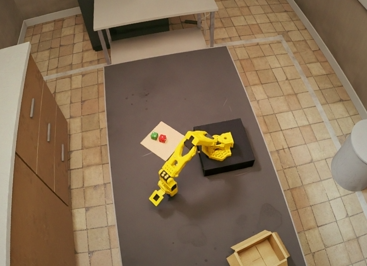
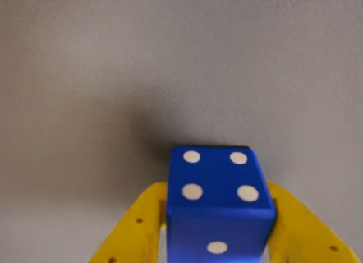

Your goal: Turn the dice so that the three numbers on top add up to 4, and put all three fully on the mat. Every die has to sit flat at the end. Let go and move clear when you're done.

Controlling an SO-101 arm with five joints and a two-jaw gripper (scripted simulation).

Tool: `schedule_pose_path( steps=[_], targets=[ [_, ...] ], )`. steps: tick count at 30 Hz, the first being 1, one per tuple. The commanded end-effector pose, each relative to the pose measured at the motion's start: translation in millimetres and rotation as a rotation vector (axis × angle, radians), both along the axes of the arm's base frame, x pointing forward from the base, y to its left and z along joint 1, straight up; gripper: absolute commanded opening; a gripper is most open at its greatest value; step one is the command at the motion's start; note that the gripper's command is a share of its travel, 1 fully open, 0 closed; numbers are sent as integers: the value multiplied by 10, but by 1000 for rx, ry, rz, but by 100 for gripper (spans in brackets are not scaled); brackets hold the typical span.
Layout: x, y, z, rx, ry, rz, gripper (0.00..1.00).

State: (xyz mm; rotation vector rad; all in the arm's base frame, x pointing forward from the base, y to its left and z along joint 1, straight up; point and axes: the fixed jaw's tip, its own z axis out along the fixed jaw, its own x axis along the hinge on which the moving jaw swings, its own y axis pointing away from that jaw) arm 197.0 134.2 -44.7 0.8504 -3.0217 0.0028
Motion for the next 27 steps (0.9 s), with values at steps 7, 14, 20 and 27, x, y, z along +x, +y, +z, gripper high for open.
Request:
schedule_pose_path(
  steps=[7,14,20,27],
  targets=[
    [-20,-8,196,-8,14,4,0],
    [-30,0,366,-8,14,4,0],
    [-38,1,445,-8,14,4,0],
    [-38,-1,449,-8,14,3,0]
  ],
)
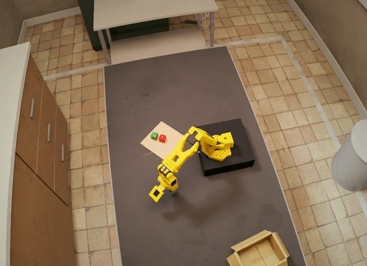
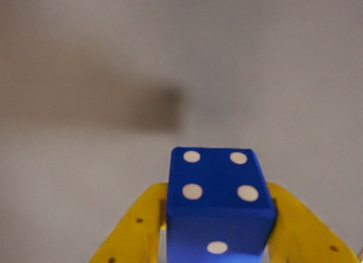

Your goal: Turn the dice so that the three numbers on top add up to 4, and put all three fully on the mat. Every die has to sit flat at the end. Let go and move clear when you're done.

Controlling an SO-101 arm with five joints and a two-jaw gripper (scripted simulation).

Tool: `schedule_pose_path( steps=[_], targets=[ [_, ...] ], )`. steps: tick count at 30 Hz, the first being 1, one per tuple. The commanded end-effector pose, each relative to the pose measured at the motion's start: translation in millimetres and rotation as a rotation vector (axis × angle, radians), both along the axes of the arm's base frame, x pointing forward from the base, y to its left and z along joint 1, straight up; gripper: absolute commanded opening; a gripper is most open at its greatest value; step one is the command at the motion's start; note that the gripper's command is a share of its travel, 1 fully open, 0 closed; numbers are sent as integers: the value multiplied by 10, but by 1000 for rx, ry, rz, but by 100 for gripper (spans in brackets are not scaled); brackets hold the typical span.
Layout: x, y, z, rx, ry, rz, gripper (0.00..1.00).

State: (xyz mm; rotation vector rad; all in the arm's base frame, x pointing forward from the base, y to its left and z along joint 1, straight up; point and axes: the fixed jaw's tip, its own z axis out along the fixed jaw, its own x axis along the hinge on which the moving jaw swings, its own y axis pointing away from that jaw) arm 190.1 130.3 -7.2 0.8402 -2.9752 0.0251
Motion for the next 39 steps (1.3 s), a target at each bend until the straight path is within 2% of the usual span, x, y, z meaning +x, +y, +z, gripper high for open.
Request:
schedule_pose_path(
  steps=[1,6,13,15,20,24,30,32,39],
  targets=[
    [34,33,74,19,-27,-1,0],
    [75,-62,75,18,-28,-45,0],
    [194,-478,79,16,-31,-233,0],
    [194,-478,79,16,-31,-233,0],
    [223,-941,78,13,-34,-442,0],
    [162,-1332,73,10,-36,-627,0],
    [-40,-1808,60,6,-40,-882,0],
    [-40,-1808,60,6,-40,-882,0],
    [-257,-2095,44,2,-42,-1070,0]
  ],
)
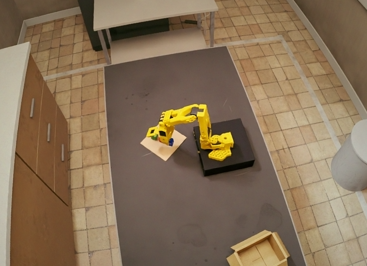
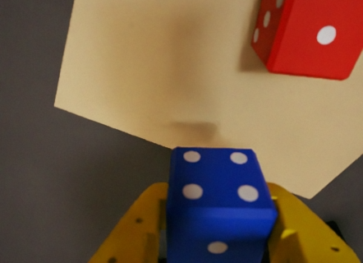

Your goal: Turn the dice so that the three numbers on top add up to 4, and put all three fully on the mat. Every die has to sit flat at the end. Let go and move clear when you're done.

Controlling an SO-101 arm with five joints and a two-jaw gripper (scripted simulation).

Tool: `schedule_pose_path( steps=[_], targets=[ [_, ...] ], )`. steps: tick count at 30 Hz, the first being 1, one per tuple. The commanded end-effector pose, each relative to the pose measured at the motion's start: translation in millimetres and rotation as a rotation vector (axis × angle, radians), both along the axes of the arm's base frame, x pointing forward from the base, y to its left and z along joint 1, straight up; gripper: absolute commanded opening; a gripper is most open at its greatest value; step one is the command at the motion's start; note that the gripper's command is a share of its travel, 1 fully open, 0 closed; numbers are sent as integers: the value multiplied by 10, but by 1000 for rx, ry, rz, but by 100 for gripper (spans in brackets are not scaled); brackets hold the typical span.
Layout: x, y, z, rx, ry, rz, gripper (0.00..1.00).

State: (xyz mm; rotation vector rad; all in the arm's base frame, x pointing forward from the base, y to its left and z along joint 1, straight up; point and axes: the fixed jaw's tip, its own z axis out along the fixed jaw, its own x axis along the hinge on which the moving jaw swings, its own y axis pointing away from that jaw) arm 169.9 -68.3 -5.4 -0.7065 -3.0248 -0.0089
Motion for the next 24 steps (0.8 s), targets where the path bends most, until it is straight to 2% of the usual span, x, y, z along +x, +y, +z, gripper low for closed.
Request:
schedule_pose_path(
  steps=[1,6,10,11,24],
  targets=[
    [-75,-129,25,-9,-21,-75,0],
    [-117,-171,21,-10,-21,-107,0],
    [-118,-172,21,-10,-21,-108,0],
    [-127,-195,54,-23,-46,-103,0],
    [-127,-195,54,-23,-46,-103,0]
  ],
)
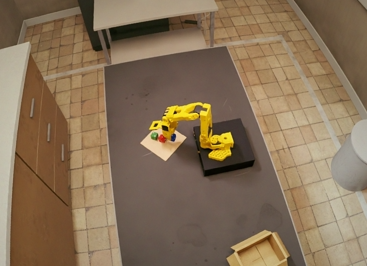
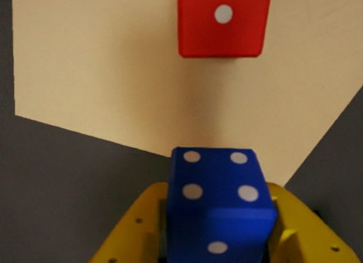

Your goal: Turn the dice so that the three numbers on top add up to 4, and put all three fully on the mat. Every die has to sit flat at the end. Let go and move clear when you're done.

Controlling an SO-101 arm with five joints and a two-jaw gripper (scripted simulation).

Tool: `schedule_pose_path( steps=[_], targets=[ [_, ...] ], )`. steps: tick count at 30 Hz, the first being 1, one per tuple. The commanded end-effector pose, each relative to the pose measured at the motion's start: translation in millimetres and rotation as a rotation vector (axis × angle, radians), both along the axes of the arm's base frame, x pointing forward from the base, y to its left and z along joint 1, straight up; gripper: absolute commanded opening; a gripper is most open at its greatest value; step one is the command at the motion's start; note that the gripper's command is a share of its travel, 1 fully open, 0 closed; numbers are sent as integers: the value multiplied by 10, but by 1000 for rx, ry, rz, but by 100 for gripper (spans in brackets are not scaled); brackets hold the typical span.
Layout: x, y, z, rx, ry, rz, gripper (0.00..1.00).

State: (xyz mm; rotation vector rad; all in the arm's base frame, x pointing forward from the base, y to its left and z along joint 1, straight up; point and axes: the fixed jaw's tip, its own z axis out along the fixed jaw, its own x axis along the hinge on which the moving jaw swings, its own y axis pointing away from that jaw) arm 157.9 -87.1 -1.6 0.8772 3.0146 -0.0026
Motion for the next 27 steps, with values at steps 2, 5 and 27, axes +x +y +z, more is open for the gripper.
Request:
schedule_pose_path(
  steps=[2,5,27],
  targets=[
    [-7,-7,17,-6,-12,4,0],
    [-7,-7,16,-6,-12,4,0],
    [-6,-8,-69,-6,-12,4,0]
  ],
)
